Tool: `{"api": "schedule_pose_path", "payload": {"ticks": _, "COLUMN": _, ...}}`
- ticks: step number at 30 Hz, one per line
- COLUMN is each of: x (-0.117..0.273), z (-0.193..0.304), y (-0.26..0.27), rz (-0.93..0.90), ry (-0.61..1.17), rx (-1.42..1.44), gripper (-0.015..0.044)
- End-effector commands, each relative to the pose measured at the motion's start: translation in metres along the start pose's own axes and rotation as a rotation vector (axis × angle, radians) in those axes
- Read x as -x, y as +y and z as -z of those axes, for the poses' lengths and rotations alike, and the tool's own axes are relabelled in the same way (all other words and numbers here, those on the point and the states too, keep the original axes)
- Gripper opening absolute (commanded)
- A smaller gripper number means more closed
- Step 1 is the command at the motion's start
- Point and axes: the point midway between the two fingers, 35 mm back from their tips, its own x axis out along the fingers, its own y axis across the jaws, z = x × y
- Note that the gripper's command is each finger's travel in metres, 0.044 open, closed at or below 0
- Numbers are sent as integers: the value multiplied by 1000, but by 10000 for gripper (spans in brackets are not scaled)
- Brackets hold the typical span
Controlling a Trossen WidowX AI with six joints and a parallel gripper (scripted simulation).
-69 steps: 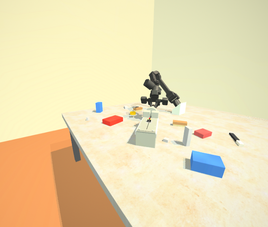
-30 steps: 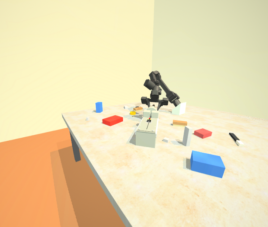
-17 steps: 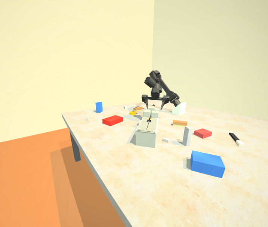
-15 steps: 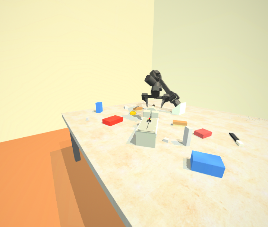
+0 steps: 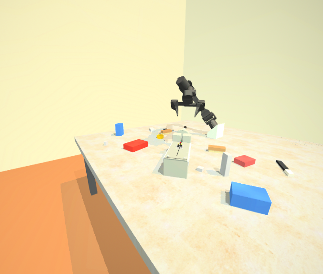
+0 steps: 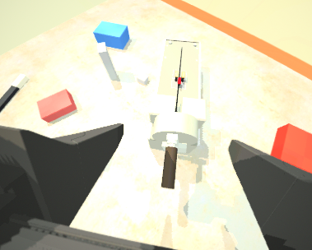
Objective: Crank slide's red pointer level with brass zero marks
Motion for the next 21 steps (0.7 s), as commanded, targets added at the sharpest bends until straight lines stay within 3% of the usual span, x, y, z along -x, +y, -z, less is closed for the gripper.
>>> {"api": "schedule_pose_path", "payload": {"ticks": 1, "x": 0, "z": -9, "y": -2, "rz": 20, "ry": 15, "rx": -21, "gripper": 440}}
{"api": "schedule_pose_path", "payload": {"ticks": 21, "x": -66, "z": -84, "y": -4, "rz": 314, "ry": 50, "rx": -307, "gripper": 440}}
